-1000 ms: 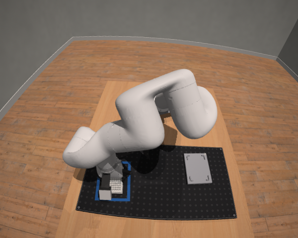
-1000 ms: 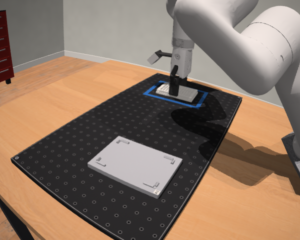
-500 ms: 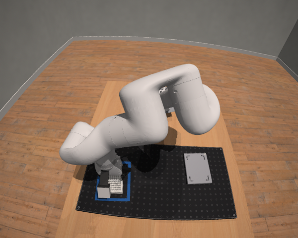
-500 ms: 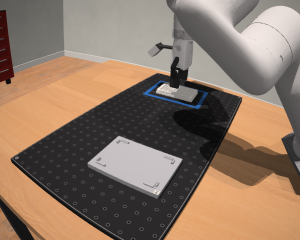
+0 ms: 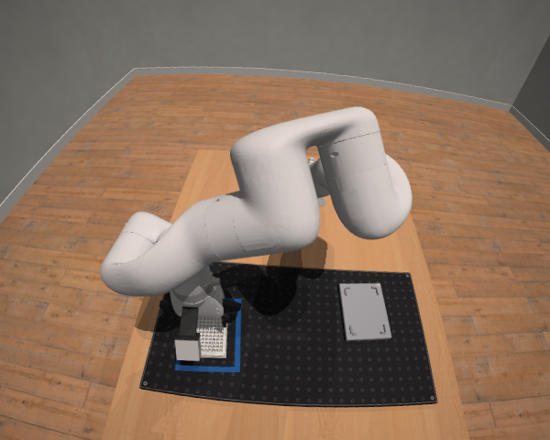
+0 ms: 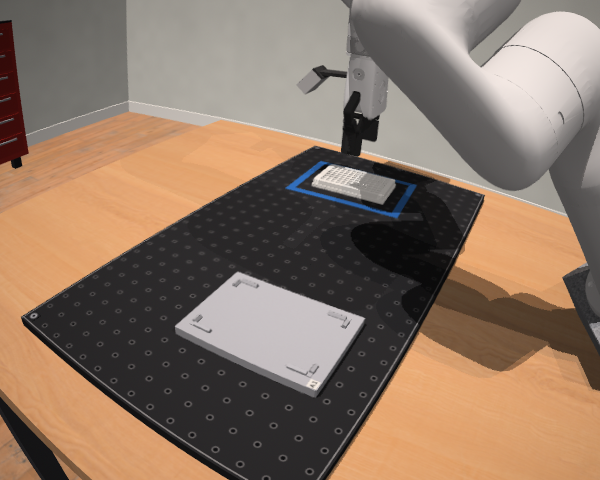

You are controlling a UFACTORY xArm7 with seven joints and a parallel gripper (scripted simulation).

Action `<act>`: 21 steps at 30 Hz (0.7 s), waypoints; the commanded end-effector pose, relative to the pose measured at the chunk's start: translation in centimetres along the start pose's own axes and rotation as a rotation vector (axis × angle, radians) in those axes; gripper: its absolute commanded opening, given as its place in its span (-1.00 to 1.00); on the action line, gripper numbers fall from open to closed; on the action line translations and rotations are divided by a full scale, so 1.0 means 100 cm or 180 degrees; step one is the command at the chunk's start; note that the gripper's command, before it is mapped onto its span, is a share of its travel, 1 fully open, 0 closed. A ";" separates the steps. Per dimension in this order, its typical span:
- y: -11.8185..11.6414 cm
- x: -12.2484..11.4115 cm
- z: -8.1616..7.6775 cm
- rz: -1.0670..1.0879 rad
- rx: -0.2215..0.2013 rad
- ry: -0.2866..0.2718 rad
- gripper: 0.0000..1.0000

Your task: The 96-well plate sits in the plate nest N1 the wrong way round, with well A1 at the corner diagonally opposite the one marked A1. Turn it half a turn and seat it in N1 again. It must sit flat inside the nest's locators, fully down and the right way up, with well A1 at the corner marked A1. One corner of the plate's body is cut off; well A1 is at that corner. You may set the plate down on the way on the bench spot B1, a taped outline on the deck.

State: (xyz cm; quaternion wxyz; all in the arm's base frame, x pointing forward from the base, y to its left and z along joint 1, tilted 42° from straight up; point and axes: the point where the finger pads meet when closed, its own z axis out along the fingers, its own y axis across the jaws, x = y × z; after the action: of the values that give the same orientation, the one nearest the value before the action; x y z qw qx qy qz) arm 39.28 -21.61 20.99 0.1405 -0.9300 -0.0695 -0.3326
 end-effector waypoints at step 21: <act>0.001 0.000 -0.026 0.0000 -0.0008 0.0004 1.00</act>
State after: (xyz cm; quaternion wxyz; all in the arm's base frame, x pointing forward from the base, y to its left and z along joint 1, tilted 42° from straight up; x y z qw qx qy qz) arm 37.79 -22.34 22.83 0.1409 -0.9300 -0.0698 -0.3323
